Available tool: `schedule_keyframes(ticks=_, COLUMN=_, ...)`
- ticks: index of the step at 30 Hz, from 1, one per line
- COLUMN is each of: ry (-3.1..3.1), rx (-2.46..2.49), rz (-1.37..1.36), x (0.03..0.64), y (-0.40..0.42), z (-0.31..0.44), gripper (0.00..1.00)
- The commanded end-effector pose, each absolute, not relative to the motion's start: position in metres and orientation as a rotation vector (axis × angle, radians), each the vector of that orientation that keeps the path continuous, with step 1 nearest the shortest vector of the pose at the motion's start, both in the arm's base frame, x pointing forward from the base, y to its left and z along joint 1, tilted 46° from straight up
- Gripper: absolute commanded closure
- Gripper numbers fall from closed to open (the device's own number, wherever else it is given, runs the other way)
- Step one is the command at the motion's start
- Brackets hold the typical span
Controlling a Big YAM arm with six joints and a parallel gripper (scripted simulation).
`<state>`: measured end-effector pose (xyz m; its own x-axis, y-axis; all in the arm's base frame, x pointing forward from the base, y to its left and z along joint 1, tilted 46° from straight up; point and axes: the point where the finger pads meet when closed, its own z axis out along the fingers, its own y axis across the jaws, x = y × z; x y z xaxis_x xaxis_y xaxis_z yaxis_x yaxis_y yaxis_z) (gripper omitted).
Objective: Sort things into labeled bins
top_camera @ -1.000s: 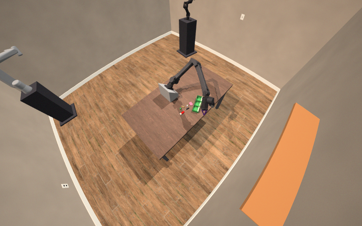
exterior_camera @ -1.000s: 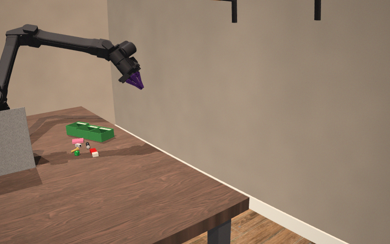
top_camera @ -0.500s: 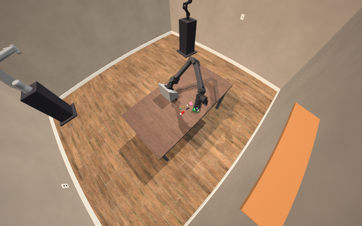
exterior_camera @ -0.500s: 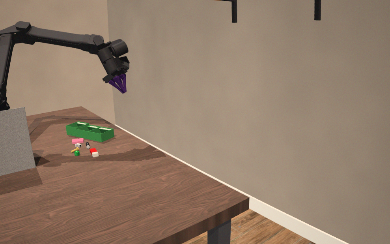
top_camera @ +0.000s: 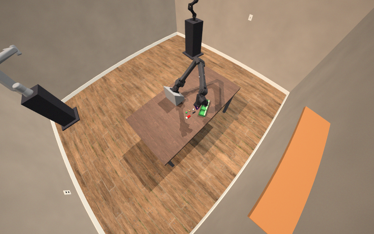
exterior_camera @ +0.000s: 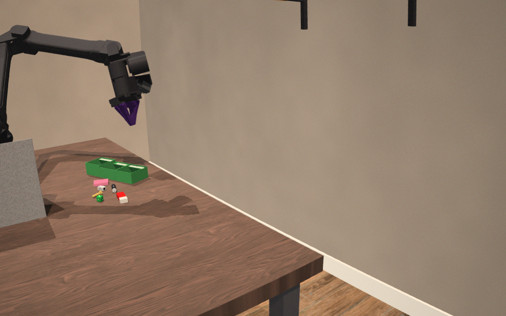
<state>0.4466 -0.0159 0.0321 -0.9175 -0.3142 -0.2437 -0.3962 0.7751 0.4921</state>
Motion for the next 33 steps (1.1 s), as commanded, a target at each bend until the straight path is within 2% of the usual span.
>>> schedule_keyframes(ticks=1, ry=2.819, rx=-0.513, rz=0.849, x=0.428, y=-0.034, z=0.046, gripper=0.92)
schedule_keyframes(ticks=5, ry=2.857, rx=-0.429, rz=0.975, x=0.402, y=-0.032, z=0.05, gripper=0.92)
schedule_keyframes(ticks=8, ry=2.858, rx=-0.396, rz=1.013, x=0.412, y=-0.037, z=0.053, gripper=0.92)
schedule_keyframes(ticks=10, ry=2.885, rx=-0.336, rz=1.104, x=0.377, y=-0.029, z=0.056, gripper=0.92)
schedule_keyframes(ticks=13, ry=2.891, rx=-0.339, rz=1.099, x=0.36, y=-0.027, z=0.059, gripper=0.92)
schedule_keyframes(ticks=17, ry=2.902, rx=-0.234, rz=1.236, x=0.33, y=-0.021, z=0.069, gripper=0.92)
schedule_keyframes(ticks=22, ry=2.889, rx=-0.291, rz=1.201, x=0.352, y=-0.02, z=0.07, gripper=0.92)
schedule_keyframes(ticks=24, ry=2.889, rx=-0.291, rz=1.201, x=0.352, y=-0.02, z=0.07, gripper=0.92)
schedule_keyframes(ticks=25, ry=2.916, rx=-0.265, rz=1.242, x=0.334, y=-0.01, z=0.061, gripper=0.92)
schedule_keyframes(ticks=30, ry=2.89, rx=-0.281, rz=1.189, x=0.355, y=-0.015, z=0.072, gripper=0.92)
schedule_keyframes(ticks=33, ry=2.905, rx=-0.259, rz=1.214, x=0.345, y=-0.012, z=0.068, gripper=0.92)
